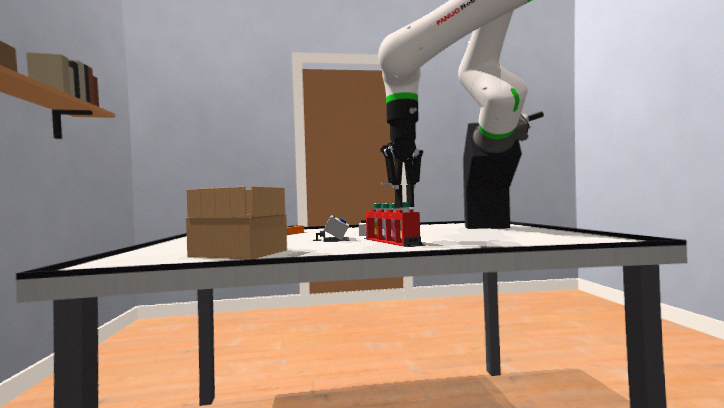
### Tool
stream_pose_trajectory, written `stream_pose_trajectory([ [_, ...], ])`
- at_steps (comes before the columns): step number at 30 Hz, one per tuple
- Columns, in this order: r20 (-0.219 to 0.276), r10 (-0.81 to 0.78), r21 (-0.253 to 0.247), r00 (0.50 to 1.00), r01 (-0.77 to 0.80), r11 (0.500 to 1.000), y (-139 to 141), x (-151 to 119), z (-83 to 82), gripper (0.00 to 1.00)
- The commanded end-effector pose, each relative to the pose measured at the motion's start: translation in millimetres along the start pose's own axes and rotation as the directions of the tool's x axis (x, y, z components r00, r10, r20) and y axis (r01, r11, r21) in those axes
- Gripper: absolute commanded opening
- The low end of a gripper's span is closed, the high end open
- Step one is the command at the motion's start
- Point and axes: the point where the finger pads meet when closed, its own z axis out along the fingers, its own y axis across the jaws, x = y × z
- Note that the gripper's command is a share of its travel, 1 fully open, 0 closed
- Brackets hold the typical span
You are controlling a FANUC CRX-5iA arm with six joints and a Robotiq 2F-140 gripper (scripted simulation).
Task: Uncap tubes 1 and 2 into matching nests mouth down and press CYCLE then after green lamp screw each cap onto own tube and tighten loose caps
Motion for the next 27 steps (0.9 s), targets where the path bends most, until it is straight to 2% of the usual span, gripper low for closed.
stream_pose_trajectory([
  [1,0.009,-0.222,0.008,0.975,0.222,0.975,-0.4,0.5,-0.5,0.30],
  [8,0.009,-0.245,0.009,0.970,0.245,0.970,-0.4,0.5,-0.3,0.30],
  [9,0.009,-0.245,0.009,0.970,0.245,0.970,-0.4,0.6,-0.5,0.41],
  [21,0.008,-0.245,0.009,0.970,0.245,0.970,-0.4,0.6,-0.5,0.41],
  [24,0.011,0.003,0.006,1.000,-0.003,1.000,-0.4,0.7,-2.0,0.41],
  [27,0.011,0.014,0.006,1.000,-0.014,1.000,-0.5,0.7,-3.0,0.41],
])
